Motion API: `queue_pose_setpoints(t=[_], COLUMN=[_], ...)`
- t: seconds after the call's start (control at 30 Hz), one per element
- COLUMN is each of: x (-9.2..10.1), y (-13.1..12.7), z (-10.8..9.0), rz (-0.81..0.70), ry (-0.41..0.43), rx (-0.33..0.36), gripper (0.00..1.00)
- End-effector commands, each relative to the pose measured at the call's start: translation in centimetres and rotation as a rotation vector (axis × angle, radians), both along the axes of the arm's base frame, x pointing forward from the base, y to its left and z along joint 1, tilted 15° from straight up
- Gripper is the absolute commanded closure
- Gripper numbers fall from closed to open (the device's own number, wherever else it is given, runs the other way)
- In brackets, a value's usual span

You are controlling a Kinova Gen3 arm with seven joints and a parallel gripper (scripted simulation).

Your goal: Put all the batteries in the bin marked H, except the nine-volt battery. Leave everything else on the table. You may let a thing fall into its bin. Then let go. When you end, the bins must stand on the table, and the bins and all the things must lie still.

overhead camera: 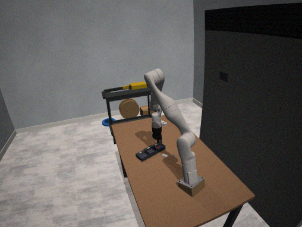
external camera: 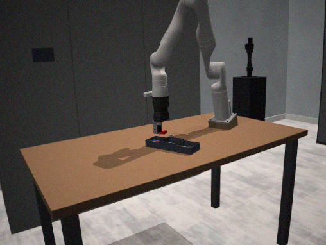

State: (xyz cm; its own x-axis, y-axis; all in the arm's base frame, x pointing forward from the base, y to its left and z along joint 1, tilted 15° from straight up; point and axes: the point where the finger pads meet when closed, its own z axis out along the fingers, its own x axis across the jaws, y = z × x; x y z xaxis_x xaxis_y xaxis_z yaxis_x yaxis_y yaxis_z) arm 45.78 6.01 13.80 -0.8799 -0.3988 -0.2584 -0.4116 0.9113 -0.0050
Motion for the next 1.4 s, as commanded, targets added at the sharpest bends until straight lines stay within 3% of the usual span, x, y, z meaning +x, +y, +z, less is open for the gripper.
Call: queue_pose_setpoints(t=[0.0, 0.17, 0.2, 0.3, 0.8, 0.87, 1.37], x=[0.1, 0.1, 0.0, -0.1, -1.5, -1.5, -3.0], y=[0.2, 0.2, 0.2, 0.2, -0.5, -0.5, -1.1], z=[0.2, 0.2, 0.6, 1.0, 6.8, 6.8, 12.6], rz=[0.002, 0.002, 0.002, 0.002, 0.002, 0.002, 0.002], ry=[-0.005, -0.005, -0.005, -0.005, -0.005, -0.005, -0.005], rx=[0.003, 0.003, 0.003, 0.003, 0.003, 0.003, 0.003], gripper=[0.40, 0.40, 0.00, 0.00, 0.00, 0.00, 0.00])
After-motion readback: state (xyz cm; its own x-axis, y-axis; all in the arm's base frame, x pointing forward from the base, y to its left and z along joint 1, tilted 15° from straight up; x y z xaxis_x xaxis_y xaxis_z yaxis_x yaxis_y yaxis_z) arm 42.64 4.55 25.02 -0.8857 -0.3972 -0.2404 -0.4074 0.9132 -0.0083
